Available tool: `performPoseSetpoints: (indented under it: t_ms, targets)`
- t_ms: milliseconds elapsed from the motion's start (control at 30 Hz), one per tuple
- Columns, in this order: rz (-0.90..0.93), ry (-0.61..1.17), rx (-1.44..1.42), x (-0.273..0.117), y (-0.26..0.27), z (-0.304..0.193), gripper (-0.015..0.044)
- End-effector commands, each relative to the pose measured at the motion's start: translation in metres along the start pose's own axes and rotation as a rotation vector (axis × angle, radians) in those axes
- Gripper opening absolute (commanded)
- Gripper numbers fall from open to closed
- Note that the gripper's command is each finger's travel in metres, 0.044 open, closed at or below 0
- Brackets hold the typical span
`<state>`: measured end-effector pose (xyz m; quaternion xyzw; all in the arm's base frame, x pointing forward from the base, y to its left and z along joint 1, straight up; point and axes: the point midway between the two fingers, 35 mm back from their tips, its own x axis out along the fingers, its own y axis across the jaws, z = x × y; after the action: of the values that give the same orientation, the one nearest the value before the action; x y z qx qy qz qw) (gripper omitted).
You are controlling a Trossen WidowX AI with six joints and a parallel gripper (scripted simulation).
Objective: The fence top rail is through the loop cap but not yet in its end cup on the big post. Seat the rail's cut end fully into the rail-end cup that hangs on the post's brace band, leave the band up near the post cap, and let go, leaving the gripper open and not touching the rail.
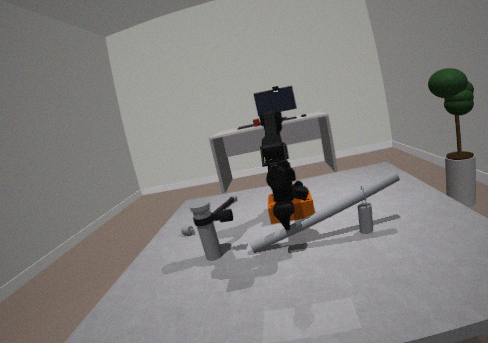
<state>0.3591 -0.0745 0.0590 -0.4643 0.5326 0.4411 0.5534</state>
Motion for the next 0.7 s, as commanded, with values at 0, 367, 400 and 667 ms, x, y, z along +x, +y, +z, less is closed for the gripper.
performPoseSetpoints:
  t_ms: [0,367,400,667]
  targets:
    - [0.016,0.002,-0.006,0.011,0.003,0.000,0.0440]
    - [0.016,0.002,-0.006,0.029,0.003,0.000,0.0440]
    - [0.016,0.002,-0.006,0.030,0.003,0.000,0.0440]
    - [0.016,0.002,-0.006,0.043,0.003,0.000,0.0440]
